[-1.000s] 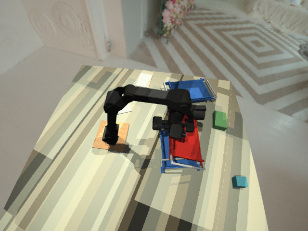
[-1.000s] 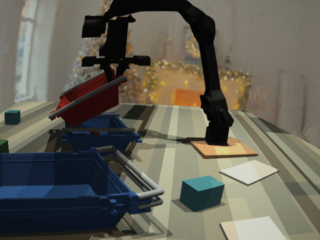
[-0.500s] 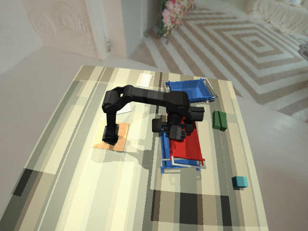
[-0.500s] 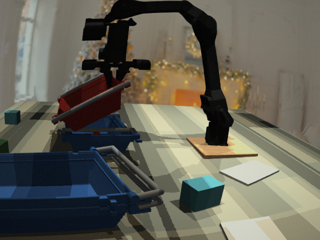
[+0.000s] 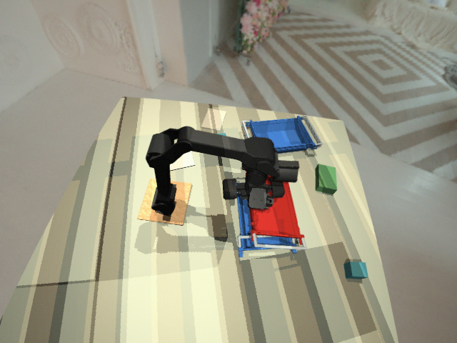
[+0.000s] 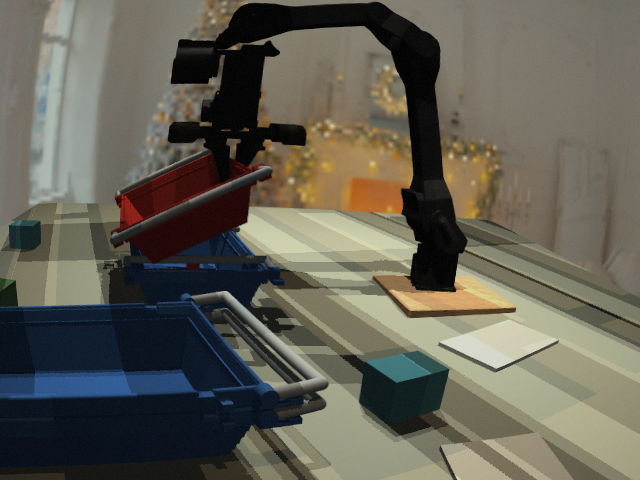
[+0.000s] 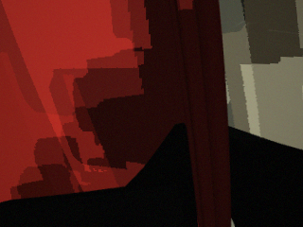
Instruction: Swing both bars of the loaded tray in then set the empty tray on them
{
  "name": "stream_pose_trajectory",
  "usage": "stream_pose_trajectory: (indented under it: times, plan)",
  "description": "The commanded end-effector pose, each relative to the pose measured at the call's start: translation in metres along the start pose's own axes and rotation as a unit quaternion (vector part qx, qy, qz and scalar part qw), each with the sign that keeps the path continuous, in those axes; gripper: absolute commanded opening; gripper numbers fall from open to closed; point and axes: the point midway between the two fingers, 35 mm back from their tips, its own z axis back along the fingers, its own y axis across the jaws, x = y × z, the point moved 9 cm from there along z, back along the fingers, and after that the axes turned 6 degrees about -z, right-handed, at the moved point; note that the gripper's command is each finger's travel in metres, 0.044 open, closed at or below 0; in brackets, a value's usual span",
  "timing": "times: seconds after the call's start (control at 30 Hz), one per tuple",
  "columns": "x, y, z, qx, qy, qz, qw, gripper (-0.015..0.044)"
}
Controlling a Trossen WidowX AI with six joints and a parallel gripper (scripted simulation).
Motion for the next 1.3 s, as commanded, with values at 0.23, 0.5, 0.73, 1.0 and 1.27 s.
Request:
stream_pose_trajectory:
  times: [0.23, 0.5, 0.73, 1.0, 1.27]
  plan:
    - [0.004, -0.007, -0.01, -0.004, -0.001, 0.004, 1.0, 0.0]
    - [0.005, -0.008, -0.012, -0.004, -0.001, 0.004, 1.0, 0.0]
    - [0.008, -0.011, -0.018, -0.004, -0.001, 0.004, 1.0, 0.0]
    - [0.008, -0.011, -0.018, -0.004, -0.001, 0.004, 1.0, 0.0]
    - [0.008, -0.011, -0.02, -0.004, -0.001, 0.004, 1.0, 0.0]
